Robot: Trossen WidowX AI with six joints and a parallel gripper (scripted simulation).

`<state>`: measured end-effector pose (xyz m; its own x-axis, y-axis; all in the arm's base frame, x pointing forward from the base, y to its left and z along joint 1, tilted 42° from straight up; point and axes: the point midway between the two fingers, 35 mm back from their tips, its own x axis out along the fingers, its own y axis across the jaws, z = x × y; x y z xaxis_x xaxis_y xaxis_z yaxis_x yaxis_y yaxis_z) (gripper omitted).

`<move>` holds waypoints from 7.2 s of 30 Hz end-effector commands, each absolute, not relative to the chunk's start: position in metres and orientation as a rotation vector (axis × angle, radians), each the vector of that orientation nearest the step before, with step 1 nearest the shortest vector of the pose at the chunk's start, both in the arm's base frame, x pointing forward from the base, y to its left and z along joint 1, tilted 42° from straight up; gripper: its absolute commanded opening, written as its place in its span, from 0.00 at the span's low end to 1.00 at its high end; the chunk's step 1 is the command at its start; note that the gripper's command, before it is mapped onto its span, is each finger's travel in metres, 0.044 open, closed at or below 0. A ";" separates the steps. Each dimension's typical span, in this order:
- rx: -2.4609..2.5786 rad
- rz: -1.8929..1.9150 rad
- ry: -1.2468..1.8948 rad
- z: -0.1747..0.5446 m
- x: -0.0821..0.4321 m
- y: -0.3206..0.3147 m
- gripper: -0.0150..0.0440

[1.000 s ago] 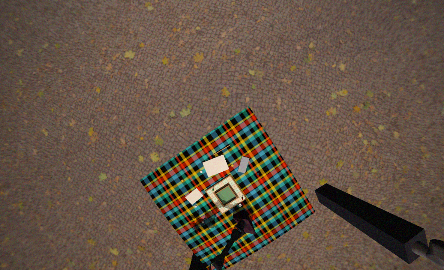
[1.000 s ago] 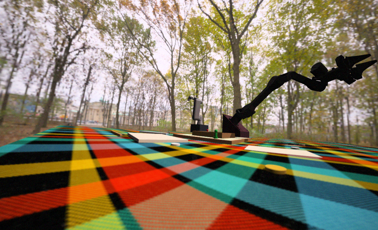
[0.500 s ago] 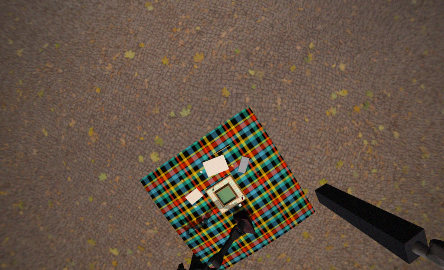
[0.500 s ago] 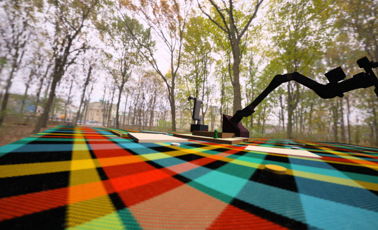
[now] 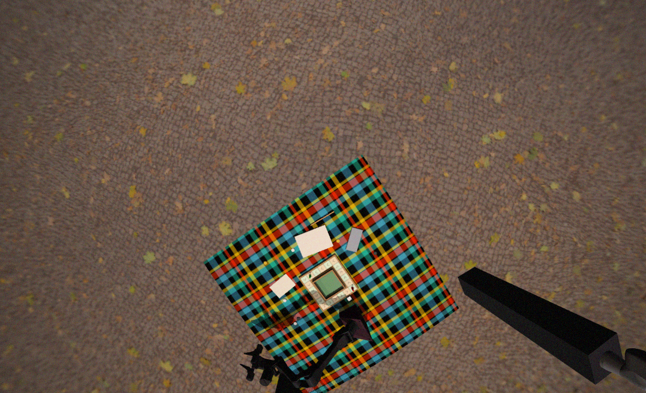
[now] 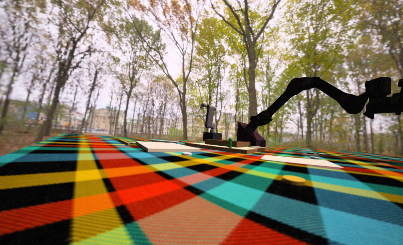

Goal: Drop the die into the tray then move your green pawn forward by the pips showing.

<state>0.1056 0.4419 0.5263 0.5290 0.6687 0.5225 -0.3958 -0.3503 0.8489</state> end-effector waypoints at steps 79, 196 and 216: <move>0.453 0.675 1.464 -0.042 0.123 -0.018 0.72; 1.208 -0.187 1.719 0.021 0.234 -0.025 0.25; 1.587 -0.605 1.749 0.033 0.269 0.016 0.25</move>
